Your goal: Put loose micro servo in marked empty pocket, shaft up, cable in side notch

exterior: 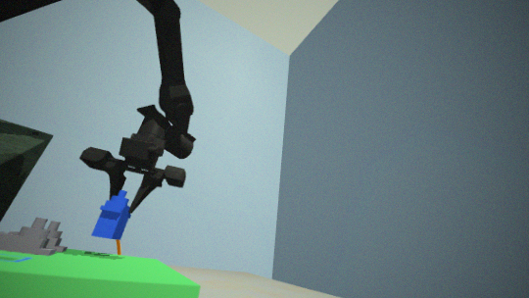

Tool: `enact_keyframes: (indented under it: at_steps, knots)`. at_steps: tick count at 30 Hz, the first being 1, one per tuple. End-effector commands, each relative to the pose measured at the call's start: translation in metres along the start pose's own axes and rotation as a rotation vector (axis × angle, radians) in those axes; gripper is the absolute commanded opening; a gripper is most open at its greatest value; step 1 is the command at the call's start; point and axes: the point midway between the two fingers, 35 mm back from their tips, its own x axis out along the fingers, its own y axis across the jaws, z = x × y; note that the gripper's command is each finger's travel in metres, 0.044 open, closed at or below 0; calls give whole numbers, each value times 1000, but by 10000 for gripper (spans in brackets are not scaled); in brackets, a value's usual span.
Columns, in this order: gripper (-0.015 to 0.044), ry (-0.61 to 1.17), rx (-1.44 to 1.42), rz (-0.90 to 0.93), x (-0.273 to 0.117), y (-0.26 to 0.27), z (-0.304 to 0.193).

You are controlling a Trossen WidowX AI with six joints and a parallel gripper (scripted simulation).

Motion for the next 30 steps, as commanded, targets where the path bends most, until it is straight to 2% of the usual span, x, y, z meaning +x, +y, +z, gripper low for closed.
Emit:
enact_keyframes:
  at_steps: [1,24,30]
  knots:
    - [0,0,4,10,-1,7,21]
    - [0,-8,4,11,-2,41,158]
    - [0,-9,-2,11,-2,44,167]
